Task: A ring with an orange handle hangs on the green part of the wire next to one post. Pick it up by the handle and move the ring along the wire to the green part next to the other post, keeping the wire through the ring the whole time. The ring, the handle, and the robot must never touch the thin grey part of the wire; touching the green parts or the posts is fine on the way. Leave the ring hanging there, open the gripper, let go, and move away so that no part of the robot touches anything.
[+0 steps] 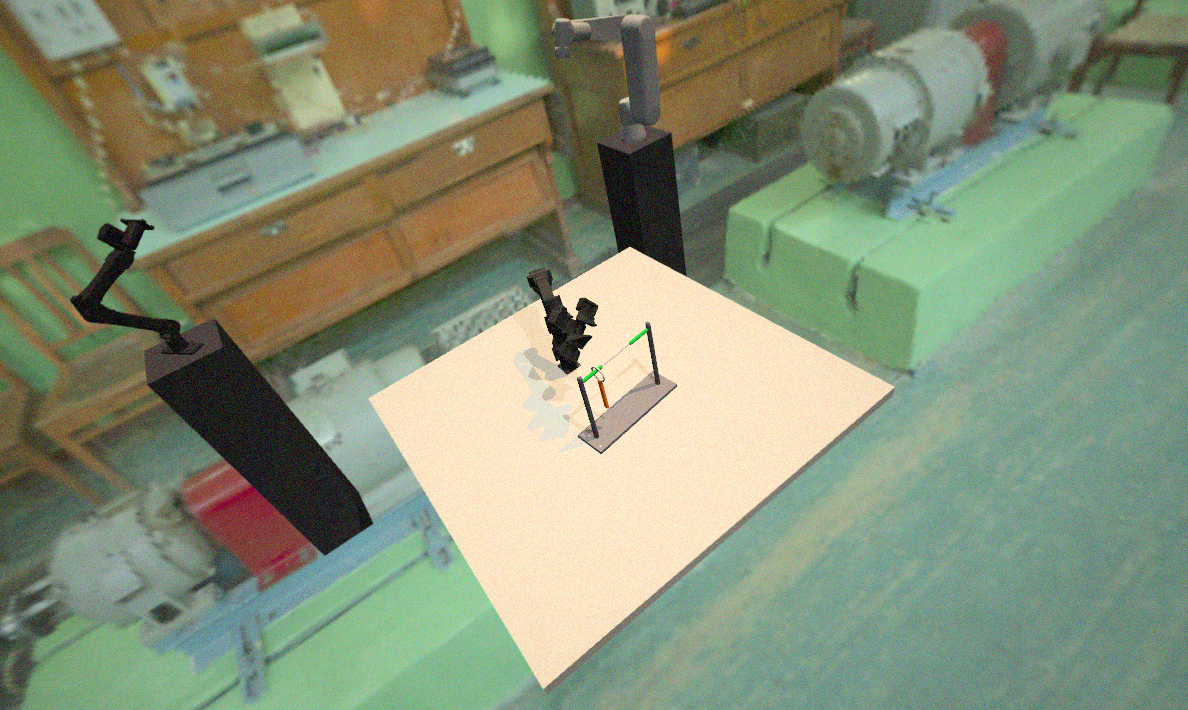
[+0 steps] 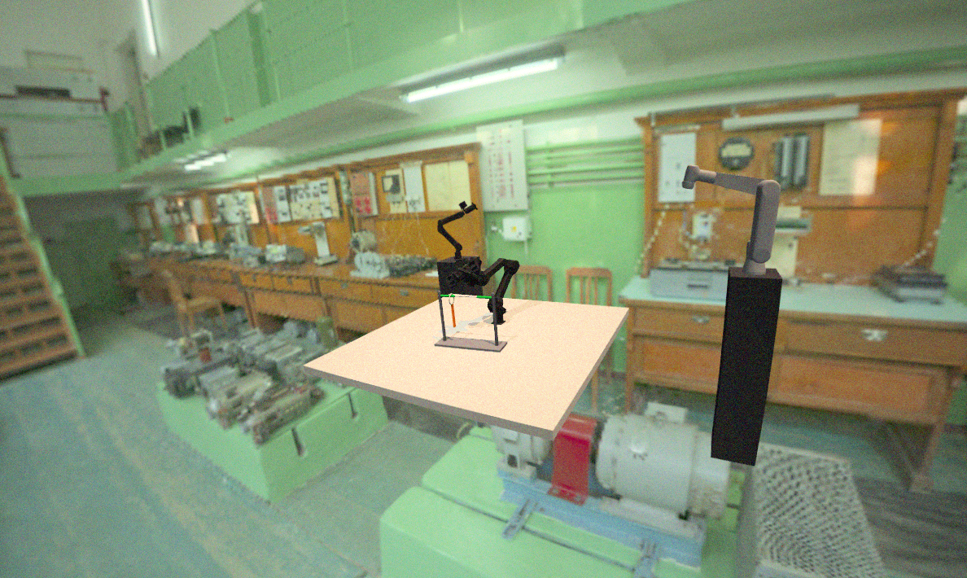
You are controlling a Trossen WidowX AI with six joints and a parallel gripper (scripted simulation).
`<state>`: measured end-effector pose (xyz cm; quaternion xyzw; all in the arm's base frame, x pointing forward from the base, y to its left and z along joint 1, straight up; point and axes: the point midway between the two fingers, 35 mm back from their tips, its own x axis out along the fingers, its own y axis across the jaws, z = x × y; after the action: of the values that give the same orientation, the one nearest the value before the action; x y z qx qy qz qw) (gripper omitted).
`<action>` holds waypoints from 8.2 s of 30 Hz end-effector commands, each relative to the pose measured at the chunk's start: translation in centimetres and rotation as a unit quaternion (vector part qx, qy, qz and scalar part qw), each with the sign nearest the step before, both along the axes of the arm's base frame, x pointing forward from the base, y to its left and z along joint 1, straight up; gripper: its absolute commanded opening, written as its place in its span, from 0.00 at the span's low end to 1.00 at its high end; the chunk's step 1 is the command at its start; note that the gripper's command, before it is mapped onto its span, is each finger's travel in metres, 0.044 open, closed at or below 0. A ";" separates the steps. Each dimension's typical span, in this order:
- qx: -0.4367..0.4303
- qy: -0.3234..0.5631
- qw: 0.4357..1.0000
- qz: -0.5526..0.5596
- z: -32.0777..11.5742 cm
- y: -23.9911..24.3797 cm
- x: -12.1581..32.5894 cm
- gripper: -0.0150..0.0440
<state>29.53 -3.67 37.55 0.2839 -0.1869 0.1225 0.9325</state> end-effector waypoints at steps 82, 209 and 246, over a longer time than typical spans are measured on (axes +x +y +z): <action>-0.314 0.241 0.917 -0.044 -24.8 -3.4 2.1 0.53; -0.312 0.242 0.918 -0.046 -24.0 -0.1 4.9 0.00; -0.261 0.266 0.924 -0.084 -23.8 4.6 4.6 0.00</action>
<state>34.11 0.48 13.49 0.0294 0.0852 0.0147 0.9958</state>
